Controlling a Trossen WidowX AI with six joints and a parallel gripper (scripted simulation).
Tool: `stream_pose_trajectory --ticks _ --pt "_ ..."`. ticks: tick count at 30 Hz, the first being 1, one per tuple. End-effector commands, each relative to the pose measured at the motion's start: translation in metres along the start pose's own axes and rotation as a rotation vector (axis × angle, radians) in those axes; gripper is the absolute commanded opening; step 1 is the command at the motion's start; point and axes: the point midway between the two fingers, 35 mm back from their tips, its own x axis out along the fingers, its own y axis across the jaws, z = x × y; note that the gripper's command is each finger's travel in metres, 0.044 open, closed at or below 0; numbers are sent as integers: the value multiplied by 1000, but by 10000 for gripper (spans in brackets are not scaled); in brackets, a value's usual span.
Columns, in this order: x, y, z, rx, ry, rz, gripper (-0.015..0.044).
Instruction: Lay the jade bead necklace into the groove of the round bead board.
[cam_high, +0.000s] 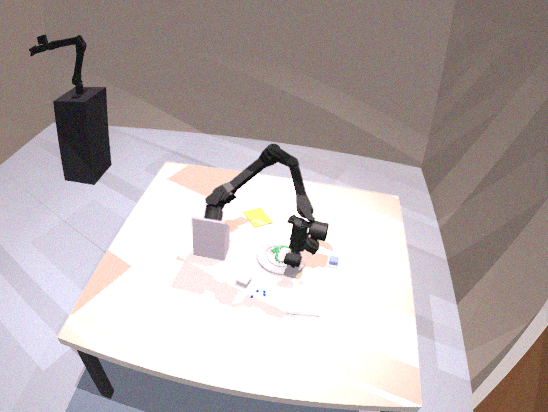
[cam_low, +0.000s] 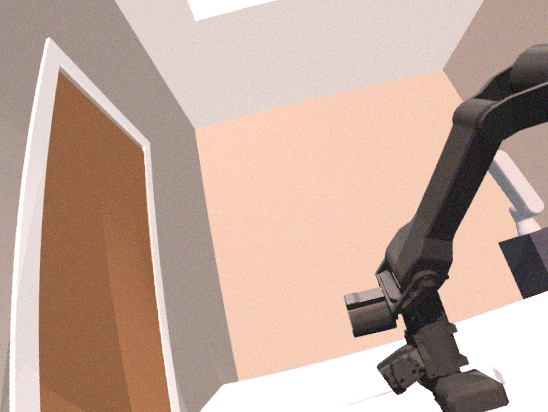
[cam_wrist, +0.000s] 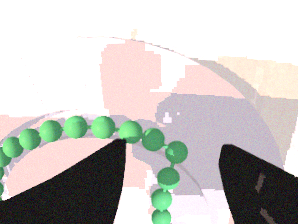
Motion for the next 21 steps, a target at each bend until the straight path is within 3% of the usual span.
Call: stream_pose_trajectory --ticks 1,7,21 --pt "0 0 0 0 1 0 289" --pt "-2 0 -1 8 4 1 440" --pt "-4 0 -1 4 3 0 440"
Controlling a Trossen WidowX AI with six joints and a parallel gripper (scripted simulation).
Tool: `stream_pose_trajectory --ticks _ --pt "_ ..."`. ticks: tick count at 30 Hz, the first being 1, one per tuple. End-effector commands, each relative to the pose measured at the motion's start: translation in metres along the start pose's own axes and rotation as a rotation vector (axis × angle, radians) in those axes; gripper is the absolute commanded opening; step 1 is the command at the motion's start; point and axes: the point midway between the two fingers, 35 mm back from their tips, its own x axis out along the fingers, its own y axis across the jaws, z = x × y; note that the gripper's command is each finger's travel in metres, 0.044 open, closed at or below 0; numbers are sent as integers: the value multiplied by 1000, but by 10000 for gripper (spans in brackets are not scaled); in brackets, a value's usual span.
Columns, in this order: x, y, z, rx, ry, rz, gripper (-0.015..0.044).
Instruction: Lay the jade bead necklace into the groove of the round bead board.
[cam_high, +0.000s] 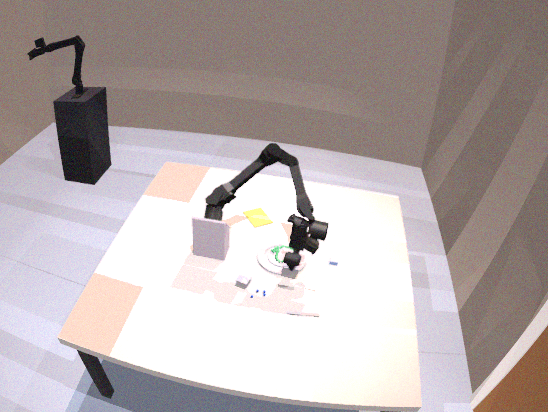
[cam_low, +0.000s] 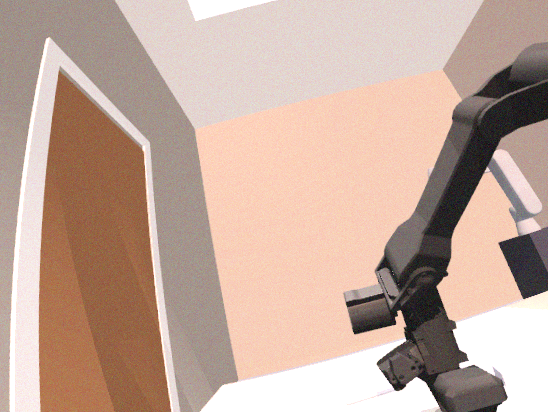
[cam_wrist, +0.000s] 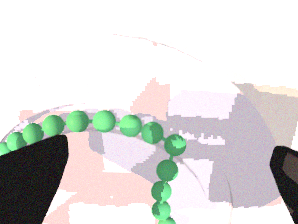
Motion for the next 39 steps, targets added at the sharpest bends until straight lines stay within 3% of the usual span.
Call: stream_pose_trajectory --ticks 1,6,13,18,39 --pt "0 0 0 -6 1 -1 440" --pt "0 0 0 -6 1 -1 440" --pt "-32 1 -11 198 1 -3 256" --pt "-33 1 -12 205 1 -3 125" --pt "-9 2 -9 197 -6 -2 120"
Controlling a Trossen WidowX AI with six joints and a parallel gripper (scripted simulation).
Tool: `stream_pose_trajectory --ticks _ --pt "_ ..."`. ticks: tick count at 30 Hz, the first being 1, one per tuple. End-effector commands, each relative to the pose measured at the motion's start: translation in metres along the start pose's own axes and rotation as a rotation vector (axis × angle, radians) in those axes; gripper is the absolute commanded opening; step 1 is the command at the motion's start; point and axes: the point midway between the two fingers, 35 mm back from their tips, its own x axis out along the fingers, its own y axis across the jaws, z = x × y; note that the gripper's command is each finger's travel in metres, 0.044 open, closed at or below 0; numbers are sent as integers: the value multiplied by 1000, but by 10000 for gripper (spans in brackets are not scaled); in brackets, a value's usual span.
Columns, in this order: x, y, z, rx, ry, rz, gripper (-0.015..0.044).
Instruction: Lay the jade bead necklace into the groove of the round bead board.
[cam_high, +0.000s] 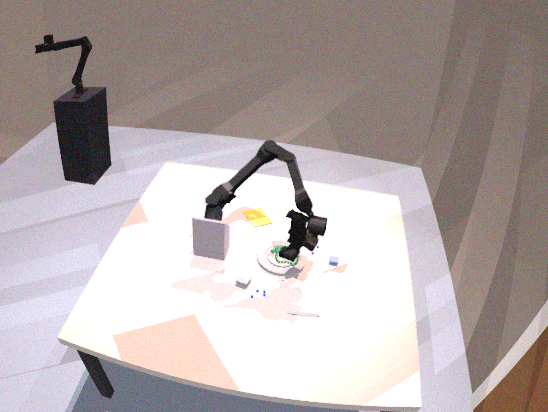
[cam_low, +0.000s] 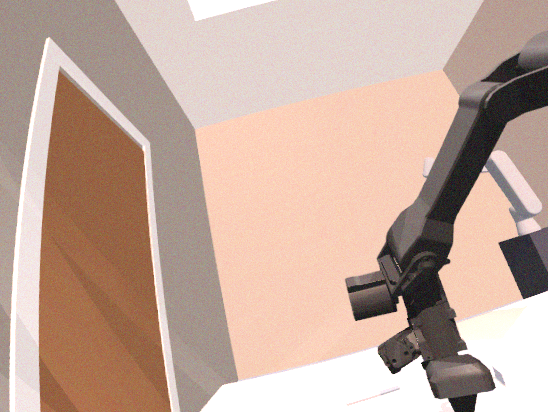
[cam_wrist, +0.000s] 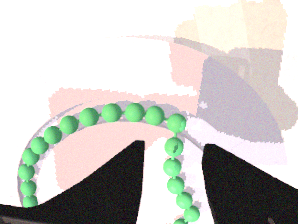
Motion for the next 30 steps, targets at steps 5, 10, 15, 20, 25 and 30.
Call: stream_pose_trajectory --ticks 5,10,15,20,25,30 --pt "15 -2 -6 18 17 2 120" --pt "22 -2 -8 22 20 2 120" --pt "23 -3 -8 22 20 2 120" --pt "22 -2 -5 12 15 -1 67" --pt "22 -2 -5 12 15 -1 0" --pt "22 -2 -5 12 15 -1 0"
